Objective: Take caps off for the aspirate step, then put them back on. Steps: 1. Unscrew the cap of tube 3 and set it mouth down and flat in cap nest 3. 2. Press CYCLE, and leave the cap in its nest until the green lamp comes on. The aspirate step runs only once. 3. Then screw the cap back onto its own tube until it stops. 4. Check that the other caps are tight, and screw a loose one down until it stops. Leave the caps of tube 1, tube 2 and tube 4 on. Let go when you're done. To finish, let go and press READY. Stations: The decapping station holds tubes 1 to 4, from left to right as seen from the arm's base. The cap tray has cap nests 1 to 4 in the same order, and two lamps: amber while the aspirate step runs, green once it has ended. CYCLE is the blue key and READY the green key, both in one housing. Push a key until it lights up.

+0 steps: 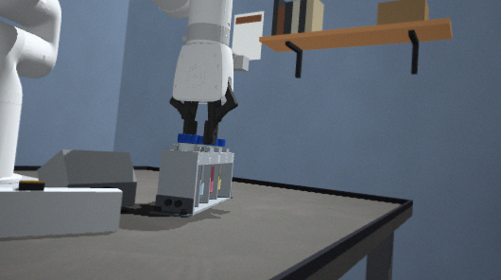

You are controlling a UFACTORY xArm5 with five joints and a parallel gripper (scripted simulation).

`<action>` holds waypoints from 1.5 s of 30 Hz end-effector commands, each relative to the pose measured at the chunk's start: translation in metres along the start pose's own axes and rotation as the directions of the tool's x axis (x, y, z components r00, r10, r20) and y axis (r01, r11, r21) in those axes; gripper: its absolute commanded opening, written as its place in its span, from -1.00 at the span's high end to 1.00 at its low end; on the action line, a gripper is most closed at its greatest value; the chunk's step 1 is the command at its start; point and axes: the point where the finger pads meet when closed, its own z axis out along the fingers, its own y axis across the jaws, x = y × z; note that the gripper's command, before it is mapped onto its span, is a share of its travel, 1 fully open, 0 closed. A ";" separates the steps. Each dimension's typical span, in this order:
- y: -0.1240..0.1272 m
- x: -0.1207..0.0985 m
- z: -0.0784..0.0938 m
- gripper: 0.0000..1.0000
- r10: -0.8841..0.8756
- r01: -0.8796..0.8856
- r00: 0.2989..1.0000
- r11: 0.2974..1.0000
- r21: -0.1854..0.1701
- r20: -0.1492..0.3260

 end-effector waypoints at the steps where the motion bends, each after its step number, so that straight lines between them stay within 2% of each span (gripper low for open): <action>1: 0.001 0.000 -0.001 1.00 -0.275 0.276 0.961 0.961 -0.004 0.013; 5: 0.001 0.000 -0.002 1.00 -0.449 0.449 0.894 0.894 -0.002 0.013; 7: 0.001 0.000 -0.002 1.00 -0.449 0.449 0.894 0.894 -0.002 0.013; 13: 0.001 0.000 -0.002 1.00 -0.707 0.707 0.707 0.707 0.003 0.014; 18: 0.001 0.000 -0.002 1.00 -0.846 0.846 0.532 0.532 0.006 0.013; 27: 0.001 0.000 -0.002 1.00 -0.846 0.846 0.532 0.532 0.006 0.013; 28: 0.001 0.000 -0.002 0.08 -0.846 0.846 0.532 0.532 0.006 0.013; 38: 0.001 0.000 -0.002 0.08 -0.846 0.846 0.532 0.532 0.006 0.013; 39: 0.001 0.000 -0.002 0.08 -0.799 0.799 0.601 0.601 0.004 0.013; 41: 0.001 0.000 -0.002 0.08 -0.799 0.799 0.601 0.601 0.004 0.013; 44: 0.001 0.000 -0.002 0.08 -0.626 0.626 0.780 0.780 0.001 0.014; 45: 0.001 0.000 -0.002 0.08 -0.599 0.599 0.801 0.801 0.000 0.013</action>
